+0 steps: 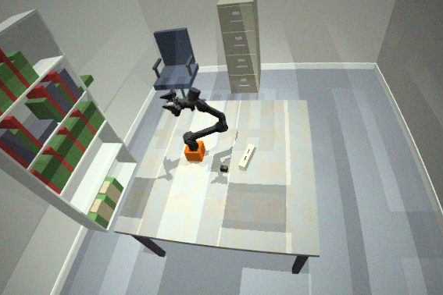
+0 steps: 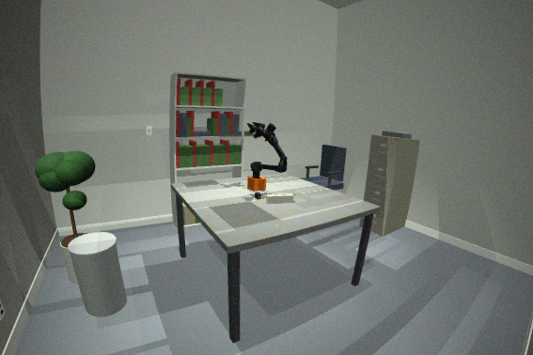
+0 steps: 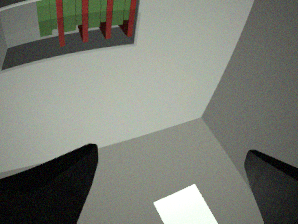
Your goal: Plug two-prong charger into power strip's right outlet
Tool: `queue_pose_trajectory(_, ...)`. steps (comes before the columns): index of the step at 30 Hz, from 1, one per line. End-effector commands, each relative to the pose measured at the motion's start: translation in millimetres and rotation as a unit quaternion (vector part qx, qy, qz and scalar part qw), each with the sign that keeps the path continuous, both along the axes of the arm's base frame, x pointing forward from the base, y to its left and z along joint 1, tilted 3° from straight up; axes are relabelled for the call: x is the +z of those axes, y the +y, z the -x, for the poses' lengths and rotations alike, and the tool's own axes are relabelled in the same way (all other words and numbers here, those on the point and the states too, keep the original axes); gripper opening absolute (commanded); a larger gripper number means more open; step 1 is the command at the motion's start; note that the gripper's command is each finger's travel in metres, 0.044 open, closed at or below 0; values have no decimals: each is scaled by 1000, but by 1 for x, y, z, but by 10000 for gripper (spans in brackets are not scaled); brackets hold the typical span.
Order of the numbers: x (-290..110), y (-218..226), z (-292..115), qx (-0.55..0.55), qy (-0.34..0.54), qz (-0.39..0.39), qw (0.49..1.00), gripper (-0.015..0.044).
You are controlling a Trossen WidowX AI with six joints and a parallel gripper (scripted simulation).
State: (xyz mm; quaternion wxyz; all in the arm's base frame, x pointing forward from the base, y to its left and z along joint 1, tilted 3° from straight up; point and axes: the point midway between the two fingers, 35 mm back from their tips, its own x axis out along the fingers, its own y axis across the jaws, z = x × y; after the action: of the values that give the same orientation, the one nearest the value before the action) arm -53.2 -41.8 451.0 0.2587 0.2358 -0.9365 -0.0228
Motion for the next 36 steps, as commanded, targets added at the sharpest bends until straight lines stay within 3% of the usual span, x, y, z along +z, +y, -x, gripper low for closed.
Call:
queue_pose_trajectory(1,0,0,0,0,0,-2,1000,426)
queue_pose_trajectory(36,-52,-95,53,114,11,-291,950,440)
